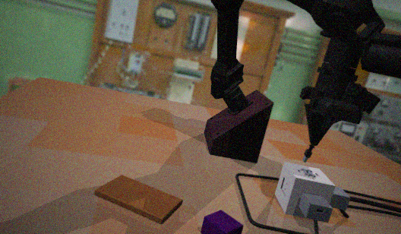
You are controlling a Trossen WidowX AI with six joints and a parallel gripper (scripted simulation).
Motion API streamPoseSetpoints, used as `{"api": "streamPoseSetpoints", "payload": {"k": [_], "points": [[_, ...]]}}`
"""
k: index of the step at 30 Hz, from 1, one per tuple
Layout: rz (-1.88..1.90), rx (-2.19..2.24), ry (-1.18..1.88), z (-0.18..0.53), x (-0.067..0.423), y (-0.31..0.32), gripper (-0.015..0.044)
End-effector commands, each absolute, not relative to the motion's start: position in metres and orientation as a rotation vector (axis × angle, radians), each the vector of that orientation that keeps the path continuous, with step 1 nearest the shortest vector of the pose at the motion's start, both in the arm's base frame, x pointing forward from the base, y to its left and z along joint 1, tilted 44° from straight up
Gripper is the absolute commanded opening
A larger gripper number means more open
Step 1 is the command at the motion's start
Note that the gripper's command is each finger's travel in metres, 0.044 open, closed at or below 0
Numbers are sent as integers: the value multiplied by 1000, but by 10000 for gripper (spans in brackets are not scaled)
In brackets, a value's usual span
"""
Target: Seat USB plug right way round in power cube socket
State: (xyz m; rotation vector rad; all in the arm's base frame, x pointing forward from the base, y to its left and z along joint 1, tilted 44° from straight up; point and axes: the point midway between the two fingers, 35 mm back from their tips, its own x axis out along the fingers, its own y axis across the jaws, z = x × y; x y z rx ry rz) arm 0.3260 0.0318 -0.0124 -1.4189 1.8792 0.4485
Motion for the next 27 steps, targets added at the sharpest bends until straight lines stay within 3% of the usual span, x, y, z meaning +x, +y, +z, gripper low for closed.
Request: {"api": "streamPoseSetpoints", "payload": {"k": [1,27], "points": [[542,-1478,1880,-13,326,32,0],[582,-1496,1871,-14,326,31,0]]}}
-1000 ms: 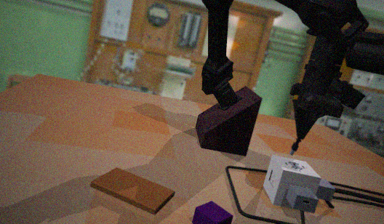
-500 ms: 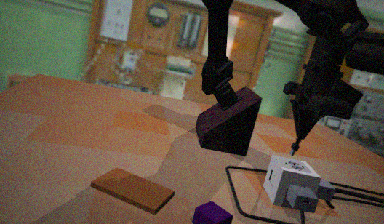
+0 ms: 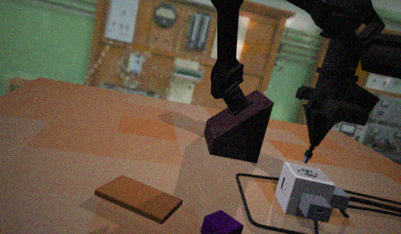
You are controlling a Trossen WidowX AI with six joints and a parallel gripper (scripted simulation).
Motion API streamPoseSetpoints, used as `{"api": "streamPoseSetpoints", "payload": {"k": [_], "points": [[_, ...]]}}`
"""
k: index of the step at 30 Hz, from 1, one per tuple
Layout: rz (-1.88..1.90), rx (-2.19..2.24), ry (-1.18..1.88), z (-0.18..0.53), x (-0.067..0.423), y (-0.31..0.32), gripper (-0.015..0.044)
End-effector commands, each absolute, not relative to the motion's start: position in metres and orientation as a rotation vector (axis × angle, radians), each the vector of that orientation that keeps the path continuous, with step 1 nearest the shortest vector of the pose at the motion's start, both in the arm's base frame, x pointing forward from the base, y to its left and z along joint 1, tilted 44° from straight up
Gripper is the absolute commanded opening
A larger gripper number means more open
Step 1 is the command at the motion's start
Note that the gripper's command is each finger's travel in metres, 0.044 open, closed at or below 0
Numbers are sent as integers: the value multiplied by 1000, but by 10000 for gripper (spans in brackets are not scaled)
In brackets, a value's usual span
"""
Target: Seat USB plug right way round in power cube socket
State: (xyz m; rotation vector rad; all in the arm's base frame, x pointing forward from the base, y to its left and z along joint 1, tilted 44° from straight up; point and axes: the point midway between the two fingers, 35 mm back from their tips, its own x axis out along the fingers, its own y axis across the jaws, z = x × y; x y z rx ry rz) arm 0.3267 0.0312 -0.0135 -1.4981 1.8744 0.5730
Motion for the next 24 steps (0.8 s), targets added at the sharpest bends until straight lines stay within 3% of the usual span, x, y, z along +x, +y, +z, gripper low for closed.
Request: {"api": "streamPoseSetpoints", "payload": {"k": [1,24], "points": [[583,-1495,1870,-14,326,31,0],[599,-1485,1853,-17,326,30,0]]}}
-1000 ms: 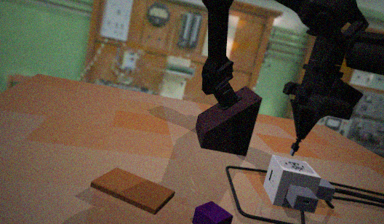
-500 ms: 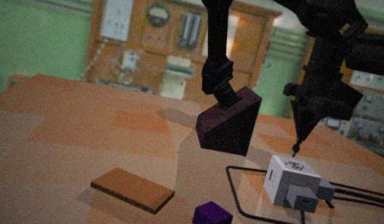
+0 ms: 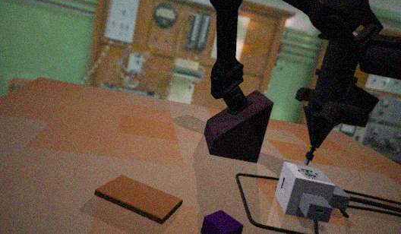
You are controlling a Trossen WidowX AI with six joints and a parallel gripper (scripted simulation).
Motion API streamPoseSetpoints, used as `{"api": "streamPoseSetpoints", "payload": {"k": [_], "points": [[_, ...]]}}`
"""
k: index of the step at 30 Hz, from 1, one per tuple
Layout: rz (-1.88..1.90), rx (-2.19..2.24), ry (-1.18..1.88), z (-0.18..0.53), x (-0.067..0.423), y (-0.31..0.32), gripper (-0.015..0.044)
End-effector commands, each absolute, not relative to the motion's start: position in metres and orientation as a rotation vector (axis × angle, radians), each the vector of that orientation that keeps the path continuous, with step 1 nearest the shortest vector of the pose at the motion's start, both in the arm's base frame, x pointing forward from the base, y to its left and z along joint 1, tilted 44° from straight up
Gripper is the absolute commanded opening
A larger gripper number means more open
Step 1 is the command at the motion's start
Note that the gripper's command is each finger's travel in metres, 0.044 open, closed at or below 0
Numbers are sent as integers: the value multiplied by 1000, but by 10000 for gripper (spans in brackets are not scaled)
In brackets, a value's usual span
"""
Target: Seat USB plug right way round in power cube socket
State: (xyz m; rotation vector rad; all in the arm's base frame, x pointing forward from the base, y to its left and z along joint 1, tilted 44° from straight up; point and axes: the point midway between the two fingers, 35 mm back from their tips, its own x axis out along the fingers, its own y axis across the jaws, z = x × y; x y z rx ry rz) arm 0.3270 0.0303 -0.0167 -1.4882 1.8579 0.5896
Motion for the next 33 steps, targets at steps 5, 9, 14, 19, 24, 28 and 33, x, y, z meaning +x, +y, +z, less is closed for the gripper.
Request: {"api": "streamPoseSetpoints", "payload": {"k": [5,9,14,19,24,28,33], "points": [[602,-1483,1850,-17,326,30,0],[605,-1481,1847,-18,326,30,0],[609,-1479,1843,-18,326,30,0],[612,-1477,1840,-19,326,30,0],[616,-1475,1836,-20,326,30,0],[618,-1473,1833,-20,326,29,0],[622,-1470,1830,-21,326,29,0]]}}
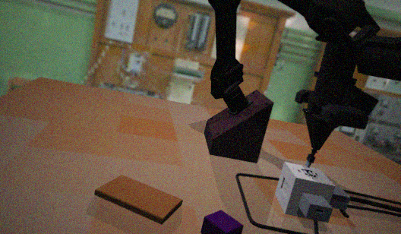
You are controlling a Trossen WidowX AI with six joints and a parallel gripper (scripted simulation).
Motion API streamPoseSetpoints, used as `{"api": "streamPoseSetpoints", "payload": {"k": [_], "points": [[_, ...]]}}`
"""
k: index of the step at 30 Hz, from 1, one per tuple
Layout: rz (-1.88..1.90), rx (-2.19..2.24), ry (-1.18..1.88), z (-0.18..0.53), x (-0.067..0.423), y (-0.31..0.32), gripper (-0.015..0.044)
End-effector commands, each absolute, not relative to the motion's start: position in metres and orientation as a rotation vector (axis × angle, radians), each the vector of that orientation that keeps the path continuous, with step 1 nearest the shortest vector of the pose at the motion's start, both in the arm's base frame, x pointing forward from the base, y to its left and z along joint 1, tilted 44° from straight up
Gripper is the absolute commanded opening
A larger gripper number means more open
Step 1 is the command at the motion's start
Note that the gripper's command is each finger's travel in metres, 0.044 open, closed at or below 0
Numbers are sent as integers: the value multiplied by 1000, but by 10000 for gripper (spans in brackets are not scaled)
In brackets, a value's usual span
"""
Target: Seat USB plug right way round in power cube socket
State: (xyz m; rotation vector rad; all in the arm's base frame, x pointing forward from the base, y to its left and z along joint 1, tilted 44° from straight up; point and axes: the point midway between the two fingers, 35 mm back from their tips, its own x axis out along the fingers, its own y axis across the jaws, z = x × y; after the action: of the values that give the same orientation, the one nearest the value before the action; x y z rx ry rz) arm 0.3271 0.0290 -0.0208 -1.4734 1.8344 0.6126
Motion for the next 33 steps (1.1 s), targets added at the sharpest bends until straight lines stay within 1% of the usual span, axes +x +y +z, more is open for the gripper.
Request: {"api": "streamPoseSetpoints", "payload": {"k": [1,33], "points": [[622,-1470,1829,-21,326,29,0],[644,-1456,1806,-25,327,28,0]]}}
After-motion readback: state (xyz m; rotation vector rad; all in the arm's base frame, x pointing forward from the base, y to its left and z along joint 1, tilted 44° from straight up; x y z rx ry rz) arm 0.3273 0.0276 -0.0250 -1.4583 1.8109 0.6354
